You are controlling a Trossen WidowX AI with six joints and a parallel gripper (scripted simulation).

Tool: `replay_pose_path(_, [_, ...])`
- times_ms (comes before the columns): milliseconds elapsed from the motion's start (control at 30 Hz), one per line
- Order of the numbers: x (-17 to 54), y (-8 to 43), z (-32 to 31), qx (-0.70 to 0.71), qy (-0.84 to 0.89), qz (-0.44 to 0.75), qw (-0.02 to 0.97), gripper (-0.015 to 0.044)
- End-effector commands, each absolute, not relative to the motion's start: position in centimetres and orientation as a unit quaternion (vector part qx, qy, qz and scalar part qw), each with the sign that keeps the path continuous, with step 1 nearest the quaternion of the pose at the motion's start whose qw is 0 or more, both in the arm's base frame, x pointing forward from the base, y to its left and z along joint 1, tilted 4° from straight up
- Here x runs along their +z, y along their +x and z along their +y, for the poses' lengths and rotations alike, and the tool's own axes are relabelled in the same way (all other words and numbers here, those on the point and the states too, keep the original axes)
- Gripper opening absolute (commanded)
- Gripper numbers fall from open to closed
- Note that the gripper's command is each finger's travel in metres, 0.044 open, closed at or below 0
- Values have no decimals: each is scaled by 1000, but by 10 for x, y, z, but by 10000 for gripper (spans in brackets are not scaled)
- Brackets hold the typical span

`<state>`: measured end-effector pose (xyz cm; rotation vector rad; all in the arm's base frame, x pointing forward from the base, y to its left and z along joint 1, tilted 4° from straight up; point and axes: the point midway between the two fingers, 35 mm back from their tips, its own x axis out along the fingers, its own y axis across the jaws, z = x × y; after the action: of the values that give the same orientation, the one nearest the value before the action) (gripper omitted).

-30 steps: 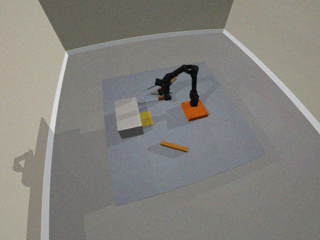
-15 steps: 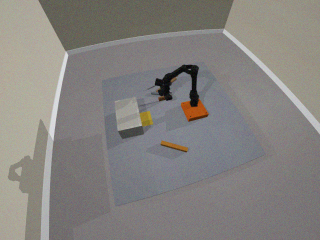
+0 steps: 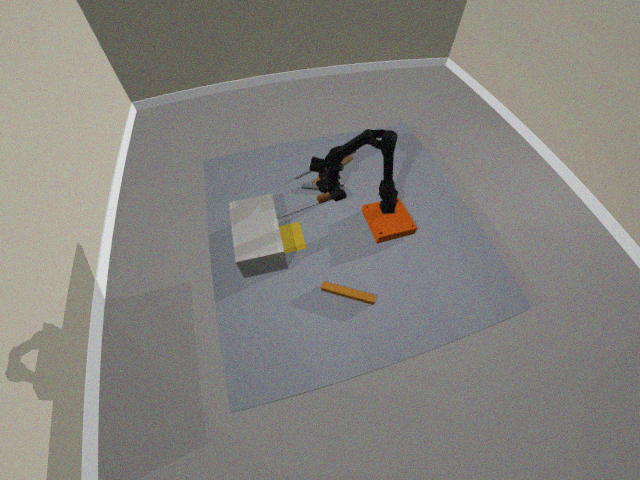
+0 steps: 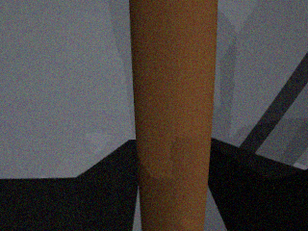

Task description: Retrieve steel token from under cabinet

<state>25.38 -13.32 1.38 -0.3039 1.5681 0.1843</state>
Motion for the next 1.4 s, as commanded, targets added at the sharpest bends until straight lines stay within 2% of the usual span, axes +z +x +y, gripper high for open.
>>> replay_pose_path(0, [15, 255, -133, 89, -144, 701, 693, 26])
replay_pose_path(233, [14, 254, -133, 83, -136, 702, 694, 200])
replay_pose_path(400, [14, 254, -133, 84, -138, 702, 694, 200])
replay_pose_path(500, [14, 254, -133, 84, -139, 701, 694, 270])
replay_pose_path(1133, [9, 250, -134, 83, -138, 701, 694, 270])
replay_pose_path(1267, [12, 254, -135, 80, -138, 699, 697, 165])
replay_pose_path(1367, [12, 254, -135, 80, -138, 699, 697, 145])
